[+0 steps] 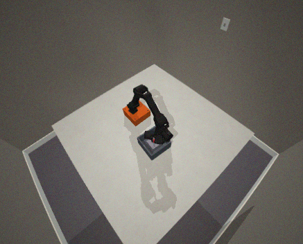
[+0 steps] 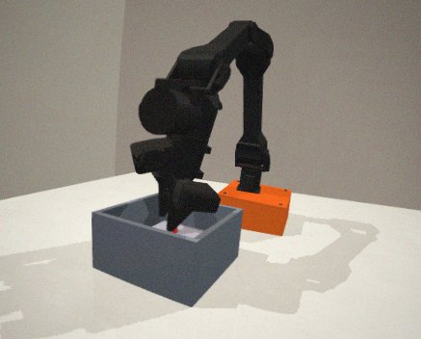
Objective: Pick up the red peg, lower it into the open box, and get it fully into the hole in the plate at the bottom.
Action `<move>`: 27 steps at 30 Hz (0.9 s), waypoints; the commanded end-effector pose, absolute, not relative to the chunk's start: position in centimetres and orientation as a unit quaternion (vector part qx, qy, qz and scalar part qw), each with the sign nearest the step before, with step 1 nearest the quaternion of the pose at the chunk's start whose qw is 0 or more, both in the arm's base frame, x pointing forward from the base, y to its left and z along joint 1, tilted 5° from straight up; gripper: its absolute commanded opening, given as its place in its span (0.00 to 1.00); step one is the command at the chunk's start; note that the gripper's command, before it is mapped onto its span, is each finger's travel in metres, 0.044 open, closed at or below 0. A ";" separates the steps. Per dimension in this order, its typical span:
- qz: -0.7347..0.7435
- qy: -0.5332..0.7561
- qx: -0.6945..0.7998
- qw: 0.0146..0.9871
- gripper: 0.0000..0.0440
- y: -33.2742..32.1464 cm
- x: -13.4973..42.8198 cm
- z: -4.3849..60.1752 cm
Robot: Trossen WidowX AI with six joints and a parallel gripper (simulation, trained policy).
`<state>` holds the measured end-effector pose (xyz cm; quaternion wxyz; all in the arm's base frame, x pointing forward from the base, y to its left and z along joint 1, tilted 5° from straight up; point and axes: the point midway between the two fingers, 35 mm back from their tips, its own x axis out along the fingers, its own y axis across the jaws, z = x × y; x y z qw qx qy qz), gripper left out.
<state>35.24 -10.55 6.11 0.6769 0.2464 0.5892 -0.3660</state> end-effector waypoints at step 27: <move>-0.257 0.564 0.285 0.731 1.00 -9.6 44.1 9.6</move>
